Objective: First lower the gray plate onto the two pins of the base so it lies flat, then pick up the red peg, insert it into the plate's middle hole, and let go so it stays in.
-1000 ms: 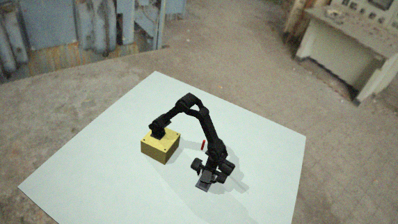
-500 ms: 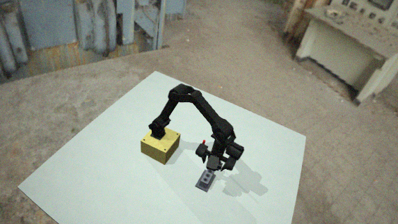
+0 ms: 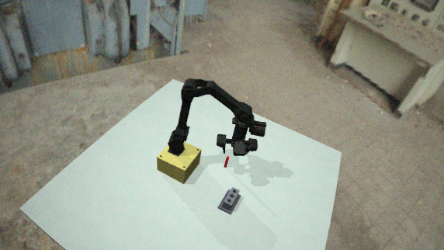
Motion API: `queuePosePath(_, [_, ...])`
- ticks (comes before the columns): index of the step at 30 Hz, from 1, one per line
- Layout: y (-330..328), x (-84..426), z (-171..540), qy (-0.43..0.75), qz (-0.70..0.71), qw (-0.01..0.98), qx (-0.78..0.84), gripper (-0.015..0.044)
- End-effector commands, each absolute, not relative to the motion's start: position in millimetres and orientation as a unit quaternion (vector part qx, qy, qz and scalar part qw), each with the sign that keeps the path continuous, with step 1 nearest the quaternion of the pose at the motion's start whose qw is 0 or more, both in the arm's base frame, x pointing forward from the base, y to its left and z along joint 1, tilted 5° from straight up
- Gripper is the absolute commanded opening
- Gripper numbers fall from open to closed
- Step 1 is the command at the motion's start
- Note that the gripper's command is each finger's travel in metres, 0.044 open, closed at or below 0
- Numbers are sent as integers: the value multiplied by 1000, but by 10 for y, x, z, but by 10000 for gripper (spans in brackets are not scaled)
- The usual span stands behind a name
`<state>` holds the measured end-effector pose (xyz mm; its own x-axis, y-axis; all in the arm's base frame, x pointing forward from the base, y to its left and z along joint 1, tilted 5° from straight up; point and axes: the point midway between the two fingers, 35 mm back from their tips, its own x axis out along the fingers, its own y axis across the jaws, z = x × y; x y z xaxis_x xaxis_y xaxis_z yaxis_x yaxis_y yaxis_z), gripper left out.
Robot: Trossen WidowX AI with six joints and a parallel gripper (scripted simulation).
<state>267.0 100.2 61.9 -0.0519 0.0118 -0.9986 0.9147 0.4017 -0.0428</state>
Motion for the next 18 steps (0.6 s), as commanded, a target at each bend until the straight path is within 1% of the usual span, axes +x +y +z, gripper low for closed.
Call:
queuePosePath(1, [1232, 2354, 599, 629, -368, 585, 356, 440])
queuePosePath(4, [1248, 2334, 572, 630, -366, 586, 354, 440])
queuePosePath(7, [1264, 2333, 303, 630, -366, 586, 354, 440])
queuePosePath(18, [1285, 2340, 103, 630, -366, 586, 354, 440])
